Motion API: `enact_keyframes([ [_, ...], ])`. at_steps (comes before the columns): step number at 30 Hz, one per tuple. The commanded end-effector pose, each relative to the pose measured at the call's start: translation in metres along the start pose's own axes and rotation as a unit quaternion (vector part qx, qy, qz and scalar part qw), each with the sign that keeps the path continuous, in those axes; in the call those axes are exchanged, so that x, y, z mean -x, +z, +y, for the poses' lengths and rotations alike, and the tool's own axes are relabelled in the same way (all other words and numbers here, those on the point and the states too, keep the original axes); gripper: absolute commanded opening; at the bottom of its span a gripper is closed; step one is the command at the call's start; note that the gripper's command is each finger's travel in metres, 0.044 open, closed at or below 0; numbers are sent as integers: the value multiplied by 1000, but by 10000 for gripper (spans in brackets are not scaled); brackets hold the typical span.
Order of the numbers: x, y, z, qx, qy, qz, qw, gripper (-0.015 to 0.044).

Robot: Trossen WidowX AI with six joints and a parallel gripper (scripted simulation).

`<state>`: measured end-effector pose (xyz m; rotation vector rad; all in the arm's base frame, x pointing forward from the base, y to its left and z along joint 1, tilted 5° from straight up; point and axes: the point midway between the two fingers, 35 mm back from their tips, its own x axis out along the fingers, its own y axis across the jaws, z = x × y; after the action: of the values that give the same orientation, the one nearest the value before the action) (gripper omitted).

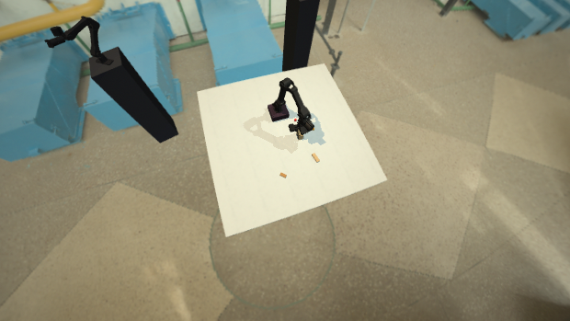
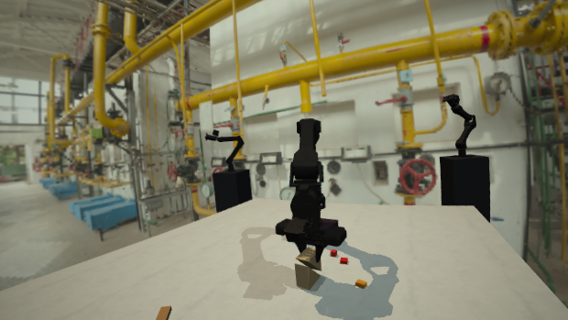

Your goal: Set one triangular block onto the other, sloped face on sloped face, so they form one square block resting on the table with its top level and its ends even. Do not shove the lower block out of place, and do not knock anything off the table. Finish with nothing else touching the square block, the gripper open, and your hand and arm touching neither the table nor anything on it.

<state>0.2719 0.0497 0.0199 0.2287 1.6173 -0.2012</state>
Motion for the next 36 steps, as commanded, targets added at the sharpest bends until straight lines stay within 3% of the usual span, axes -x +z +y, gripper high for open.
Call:
enact_keyframes([
  [1,-3,1,0,2,-1,0,1000,0],
  [36,-10,4,0,3,-4,-1,1000,0],
])
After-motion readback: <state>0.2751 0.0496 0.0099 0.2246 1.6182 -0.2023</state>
